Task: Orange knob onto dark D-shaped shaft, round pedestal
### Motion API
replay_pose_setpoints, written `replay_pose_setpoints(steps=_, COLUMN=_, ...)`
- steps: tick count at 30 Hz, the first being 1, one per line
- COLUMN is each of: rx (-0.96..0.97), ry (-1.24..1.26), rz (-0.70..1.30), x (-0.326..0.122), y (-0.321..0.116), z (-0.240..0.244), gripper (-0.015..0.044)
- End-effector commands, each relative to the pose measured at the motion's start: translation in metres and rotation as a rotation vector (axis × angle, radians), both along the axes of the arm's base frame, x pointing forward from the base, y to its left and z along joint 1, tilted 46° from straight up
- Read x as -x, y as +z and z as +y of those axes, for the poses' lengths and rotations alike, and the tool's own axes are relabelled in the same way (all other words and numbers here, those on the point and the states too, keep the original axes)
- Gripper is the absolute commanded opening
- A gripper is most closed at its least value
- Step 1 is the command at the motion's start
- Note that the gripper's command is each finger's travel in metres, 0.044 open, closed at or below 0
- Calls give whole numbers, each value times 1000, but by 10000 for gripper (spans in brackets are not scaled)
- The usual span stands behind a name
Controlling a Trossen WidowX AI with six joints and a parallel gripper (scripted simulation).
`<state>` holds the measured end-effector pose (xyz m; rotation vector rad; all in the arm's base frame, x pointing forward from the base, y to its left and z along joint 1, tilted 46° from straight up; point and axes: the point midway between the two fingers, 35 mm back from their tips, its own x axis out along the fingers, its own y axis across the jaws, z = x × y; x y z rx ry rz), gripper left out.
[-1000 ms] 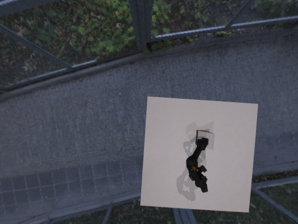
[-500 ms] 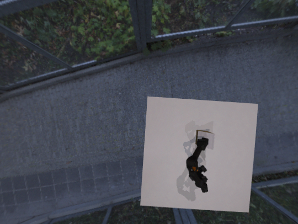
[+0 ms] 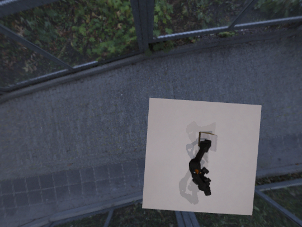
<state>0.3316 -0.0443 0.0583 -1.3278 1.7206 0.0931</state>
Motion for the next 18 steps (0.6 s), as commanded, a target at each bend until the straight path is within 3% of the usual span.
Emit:
replay_pose_setpoints(steps=1, rx=-2, ry=12, rz=1, x=-3, y=2, z=1, gripper=0)
replay_pose_setpoints(steps=18, rx=-2, ry=12, rz=1, x=1, y=0, z=-1, gripper=0)
